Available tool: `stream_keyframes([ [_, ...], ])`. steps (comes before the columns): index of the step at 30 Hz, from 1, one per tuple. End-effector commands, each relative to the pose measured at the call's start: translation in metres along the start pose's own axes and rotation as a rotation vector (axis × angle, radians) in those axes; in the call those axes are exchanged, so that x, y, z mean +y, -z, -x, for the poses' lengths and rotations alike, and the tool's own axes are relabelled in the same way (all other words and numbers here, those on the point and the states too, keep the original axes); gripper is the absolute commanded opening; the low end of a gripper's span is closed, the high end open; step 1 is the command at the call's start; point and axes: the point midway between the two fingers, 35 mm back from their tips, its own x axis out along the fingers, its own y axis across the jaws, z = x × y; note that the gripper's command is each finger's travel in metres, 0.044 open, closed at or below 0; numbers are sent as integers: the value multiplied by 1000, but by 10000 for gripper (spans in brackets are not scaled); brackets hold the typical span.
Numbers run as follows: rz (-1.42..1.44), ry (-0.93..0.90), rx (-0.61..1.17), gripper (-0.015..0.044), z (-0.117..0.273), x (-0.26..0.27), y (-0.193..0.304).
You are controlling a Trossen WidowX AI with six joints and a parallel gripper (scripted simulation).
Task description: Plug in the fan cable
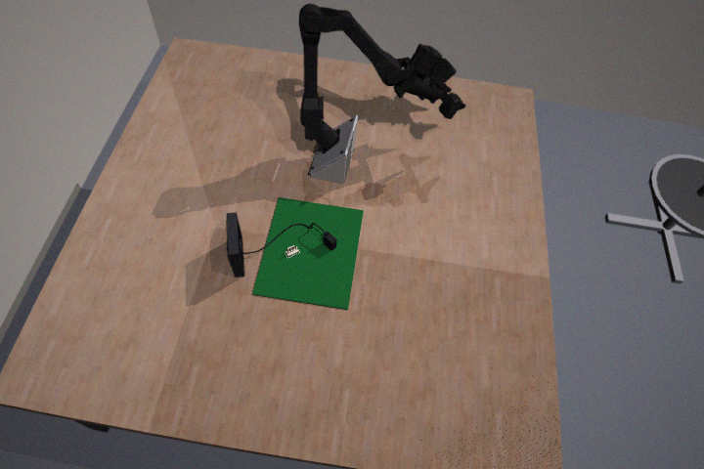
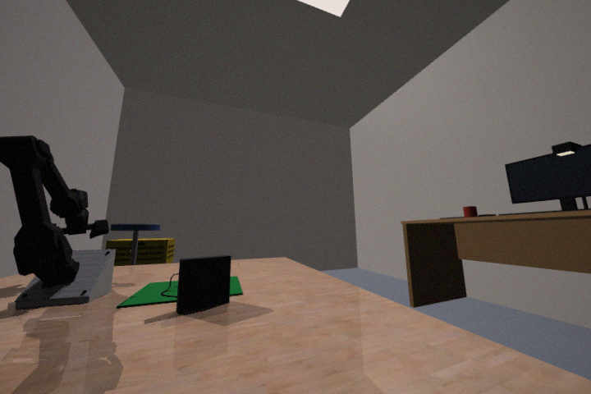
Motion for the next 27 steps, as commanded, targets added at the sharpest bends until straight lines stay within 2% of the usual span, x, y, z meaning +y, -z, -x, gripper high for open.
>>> stream_keyframes([
  [1, 0, 0, 0, 426, 0, 0, 0],
  [6, -38, 38, 8, 440, 5, -18, -3],
  [14, -256, 233, 89, 440, 42, -115, -3],
  [20, -478, 397, 243, 440, 95, -192, 24],
  [27, -717, 524, 461, 440, 178, -254, 78],
])
